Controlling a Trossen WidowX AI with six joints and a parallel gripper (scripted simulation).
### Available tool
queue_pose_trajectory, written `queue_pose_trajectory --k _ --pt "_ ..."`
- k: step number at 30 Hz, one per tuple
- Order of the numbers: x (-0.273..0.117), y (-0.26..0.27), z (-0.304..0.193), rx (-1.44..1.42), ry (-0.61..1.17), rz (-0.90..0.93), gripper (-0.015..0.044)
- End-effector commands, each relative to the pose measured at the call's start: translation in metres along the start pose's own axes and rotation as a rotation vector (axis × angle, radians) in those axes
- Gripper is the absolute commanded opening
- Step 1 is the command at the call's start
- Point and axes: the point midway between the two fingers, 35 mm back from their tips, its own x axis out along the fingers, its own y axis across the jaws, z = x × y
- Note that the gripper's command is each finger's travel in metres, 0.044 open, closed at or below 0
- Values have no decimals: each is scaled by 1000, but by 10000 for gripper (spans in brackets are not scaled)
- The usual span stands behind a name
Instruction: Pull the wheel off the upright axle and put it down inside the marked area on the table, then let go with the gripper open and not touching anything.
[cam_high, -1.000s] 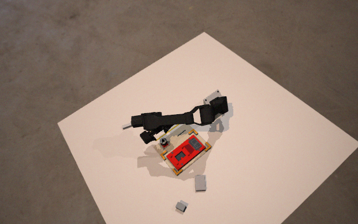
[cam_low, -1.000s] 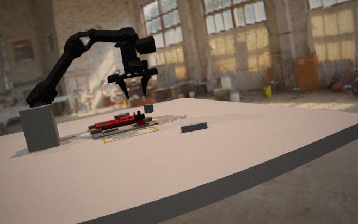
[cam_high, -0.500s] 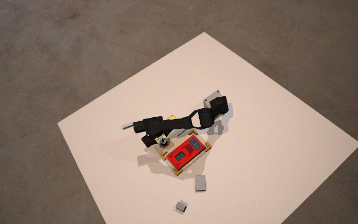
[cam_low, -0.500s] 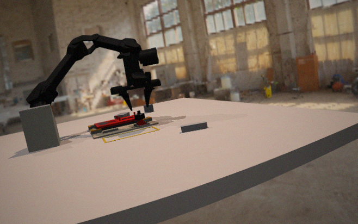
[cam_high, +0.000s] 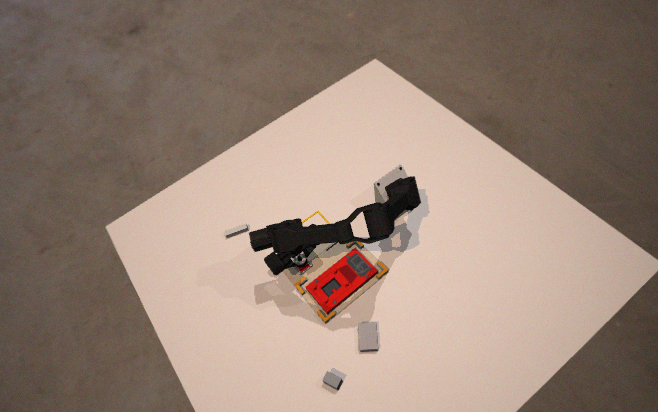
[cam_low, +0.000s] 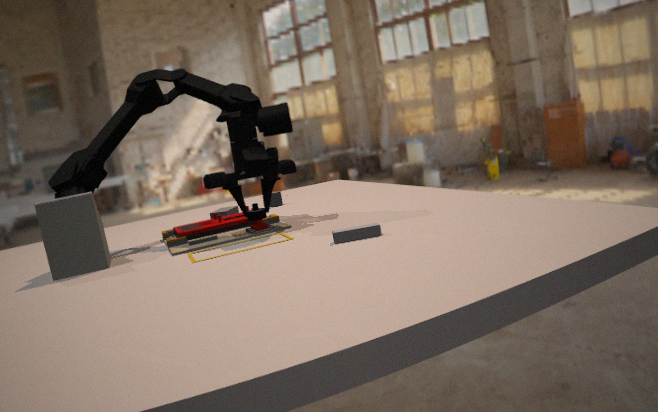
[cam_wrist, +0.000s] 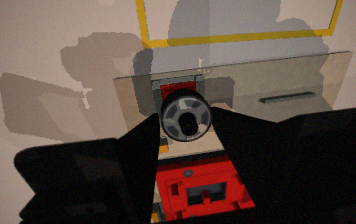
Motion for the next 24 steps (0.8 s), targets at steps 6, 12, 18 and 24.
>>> queue_pose_trajectory --k 6,12,18,24 --pt "0 0 0 -2 0 0 115" --pt "-2 0 0 -2 0 0 0" --pt "-4 0 0 -2 0 0 0" --pt "-6 0 0 -1 0 0 0"
